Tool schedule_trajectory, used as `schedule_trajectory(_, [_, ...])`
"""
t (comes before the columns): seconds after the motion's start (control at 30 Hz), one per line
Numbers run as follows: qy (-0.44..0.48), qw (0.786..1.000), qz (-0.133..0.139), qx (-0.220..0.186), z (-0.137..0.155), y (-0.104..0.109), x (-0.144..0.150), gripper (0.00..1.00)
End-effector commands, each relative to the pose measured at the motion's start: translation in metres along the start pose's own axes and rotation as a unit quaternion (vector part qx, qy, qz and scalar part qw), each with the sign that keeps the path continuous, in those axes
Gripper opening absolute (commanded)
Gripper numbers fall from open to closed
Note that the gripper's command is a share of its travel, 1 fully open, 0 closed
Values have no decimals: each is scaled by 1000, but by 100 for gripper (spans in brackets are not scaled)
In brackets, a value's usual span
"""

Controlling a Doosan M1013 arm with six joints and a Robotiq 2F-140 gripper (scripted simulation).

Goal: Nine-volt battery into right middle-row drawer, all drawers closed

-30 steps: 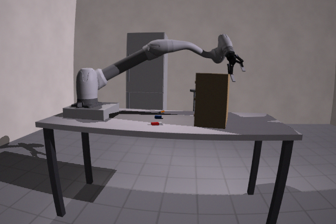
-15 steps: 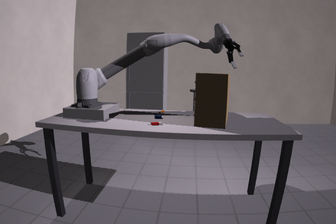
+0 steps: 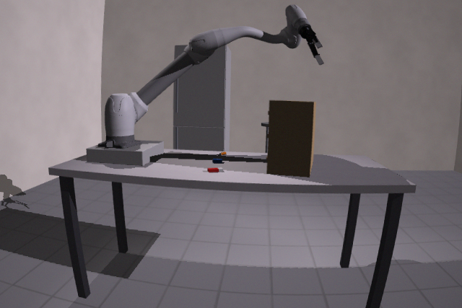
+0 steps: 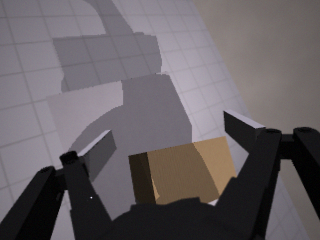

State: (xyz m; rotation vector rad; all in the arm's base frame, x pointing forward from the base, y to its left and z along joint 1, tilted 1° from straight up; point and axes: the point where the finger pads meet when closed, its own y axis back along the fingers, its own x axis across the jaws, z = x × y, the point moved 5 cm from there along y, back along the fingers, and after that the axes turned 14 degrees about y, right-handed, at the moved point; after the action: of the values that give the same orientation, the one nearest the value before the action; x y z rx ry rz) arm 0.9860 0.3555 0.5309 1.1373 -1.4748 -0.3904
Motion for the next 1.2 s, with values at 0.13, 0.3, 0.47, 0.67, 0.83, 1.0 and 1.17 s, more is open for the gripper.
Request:
schedule_trajectory(0.13, [-90, 995, -40, -26, 54, -21, 42, 100])
schedule_trajectory(0.3, [-165, 982, -67, -59, 106, -36, 68, 100])
schedule_trajectory(0.47, [-244, 960, -91, -98, 168, -48, 88, 100])
schedule_trajectory(0.67, [-324, 930, -110, -138, 236, -58, 101, 100])
schedule_trajectory(0.83, [-380, 901, -121, -169, 288, -63, 105, 100])
schedule_trajectory(1.0, [-448, 860, -129, -207, 354, -68, 105, 100])
schedule_trajectory(1.17, [-493, 828, -133, -232, 399, -70, 102, 100])
